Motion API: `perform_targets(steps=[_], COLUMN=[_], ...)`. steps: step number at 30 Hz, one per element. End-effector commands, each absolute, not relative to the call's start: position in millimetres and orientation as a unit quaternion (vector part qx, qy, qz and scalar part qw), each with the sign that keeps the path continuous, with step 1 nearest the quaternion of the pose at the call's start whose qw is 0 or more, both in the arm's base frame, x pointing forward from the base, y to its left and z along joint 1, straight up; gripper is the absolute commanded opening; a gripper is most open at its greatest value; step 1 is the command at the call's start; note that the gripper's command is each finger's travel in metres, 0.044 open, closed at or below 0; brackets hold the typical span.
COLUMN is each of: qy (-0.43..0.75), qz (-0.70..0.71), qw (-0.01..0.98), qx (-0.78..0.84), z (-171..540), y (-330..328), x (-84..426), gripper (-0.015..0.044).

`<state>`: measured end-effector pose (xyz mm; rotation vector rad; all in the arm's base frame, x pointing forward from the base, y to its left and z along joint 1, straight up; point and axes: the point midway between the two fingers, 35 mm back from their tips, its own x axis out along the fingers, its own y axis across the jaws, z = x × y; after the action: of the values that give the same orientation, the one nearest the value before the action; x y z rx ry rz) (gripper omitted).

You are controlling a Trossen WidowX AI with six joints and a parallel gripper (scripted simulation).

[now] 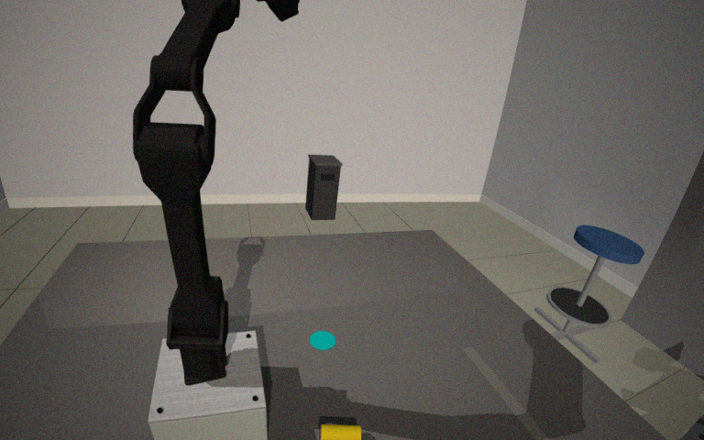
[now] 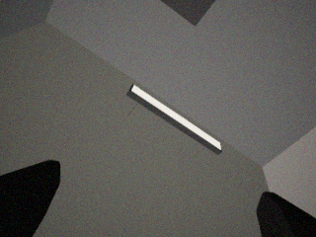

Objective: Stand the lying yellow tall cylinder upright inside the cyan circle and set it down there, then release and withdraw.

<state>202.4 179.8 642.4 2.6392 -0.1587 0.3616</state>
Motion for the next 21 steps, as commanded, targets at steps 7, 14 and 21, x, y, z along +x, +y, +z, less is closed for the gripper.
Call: perform_targets(steps=[7, 14, 21], qy=[-0.093, -0.11, -0.086], qz=[0.115, 0.062, -0.016], qw=[0.415, 0.617, 0.774], qx=[0.898, 0.777, 0.628], z=[617, 572, 513], y=[191, 189, 165], x=[243, 301, 359], gripper=[0.0309, 0.0309, 0.0309])
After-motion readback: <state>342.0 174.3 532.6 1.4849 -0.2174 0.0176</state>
